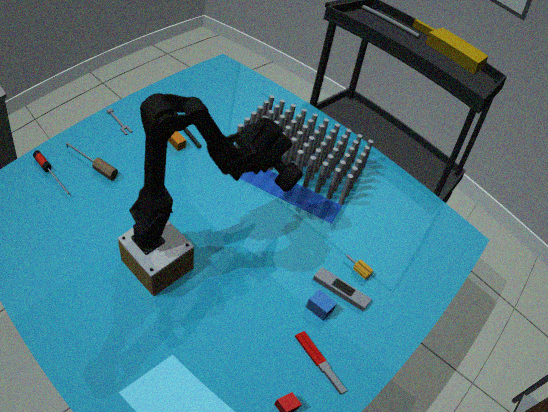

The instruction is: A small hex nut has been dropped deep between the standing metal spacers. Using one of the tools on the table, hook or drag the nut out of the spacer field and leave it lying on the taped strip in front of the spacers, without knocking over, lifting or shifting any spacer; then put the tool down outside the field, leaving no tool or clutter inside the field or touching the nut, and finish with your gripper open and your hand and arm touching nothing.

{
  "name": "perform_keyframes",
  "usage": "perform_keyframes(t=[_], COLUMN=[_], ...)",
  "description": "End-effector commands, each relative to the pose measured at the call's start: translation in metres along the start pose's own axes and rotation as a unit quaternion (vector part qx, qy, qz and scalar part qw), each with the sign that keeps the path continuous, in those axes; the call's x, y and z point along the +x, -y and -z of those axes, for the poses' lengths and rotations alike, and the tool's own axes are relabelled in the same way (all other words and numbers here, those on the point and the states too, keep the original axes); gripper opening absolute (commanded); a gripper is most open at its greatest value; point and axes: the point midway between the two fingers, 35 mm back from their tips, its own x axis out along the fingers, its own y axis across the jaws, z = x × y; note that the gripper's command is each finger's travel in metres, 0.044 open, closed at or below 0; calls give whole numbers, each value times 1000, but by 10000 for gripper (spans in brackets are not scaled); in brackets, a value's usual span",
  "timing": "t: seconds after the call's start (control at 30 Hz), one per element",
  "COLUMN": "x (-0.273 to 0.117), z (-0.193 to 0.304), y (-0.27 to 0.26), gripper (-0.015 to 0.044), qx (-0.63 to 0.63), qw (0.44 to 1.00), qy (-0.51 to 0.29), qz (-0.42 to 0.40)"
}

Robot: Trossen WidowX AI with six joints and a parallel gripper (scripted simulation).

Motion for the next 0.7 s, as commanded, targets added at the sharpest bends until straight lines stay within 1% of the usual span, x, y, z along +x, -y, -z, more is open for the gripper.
perform_keyframes(t=[0.0,0.13,0.3,0.5,0.67], x=[2,9,0,-25,-58], z=[3,18,47,78,107], y=[-11,-79,-165,-234,-284], gripper=[440,440,440,440,440], qx=[19,137,273,373,443], qw=[1000,985,938,876,813], qy=[-9,-72,-178,-283,-368], qz=[-11,-74,-120,-120,-90])
